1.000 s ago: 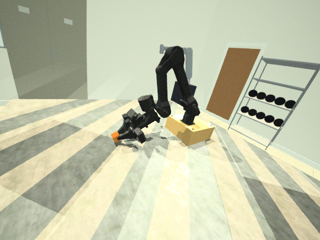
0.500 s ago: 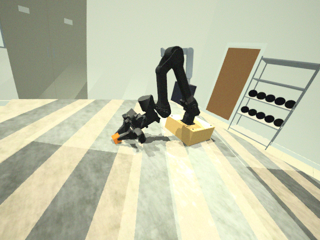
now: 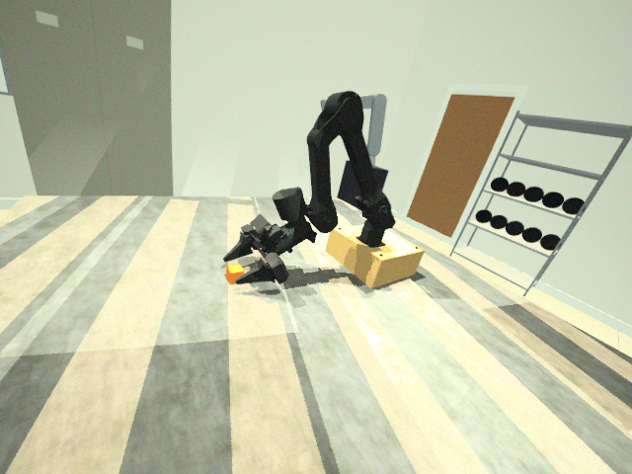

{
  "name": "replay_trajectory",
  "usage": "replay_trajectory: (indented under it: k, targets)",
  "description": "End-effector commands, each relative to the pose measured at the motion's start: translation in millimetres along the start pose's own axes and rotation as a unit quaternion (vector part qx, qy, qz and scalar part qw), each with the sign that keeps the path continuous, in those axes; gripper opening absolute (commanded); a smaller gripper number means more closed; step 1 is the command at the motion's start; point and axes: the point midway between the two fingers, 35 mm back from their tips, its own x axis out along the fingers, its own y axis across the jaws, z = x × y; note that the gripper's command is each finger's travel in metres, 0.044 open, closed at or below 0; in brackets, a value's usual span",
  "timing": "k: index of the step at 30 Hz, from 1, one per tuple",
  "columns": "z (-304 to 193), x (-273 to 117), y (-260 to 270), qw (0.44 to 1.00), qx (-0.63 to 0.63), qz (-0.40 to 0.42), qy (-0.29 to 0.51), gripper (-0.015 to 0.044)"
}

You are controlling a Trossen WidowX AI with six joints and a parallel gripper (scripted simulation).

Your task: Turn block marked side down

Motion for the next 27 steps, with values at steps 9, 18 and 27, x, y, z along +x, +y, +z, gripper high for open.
replay_trajectory:
  k: [9, 18, 27]
  targets:
    - [-0.1, -0.1, 0.8, 1.0, 0.003, 0.003, -0.001, 0.044]
    - [-0.1, -0.1, 0.8, 1.0, 0.003, 0.003, -0.001, 0.044]
    - [1.1, 1.8, 0.2, 1.0, 0.004, 0.003, 0.011, 0.044]
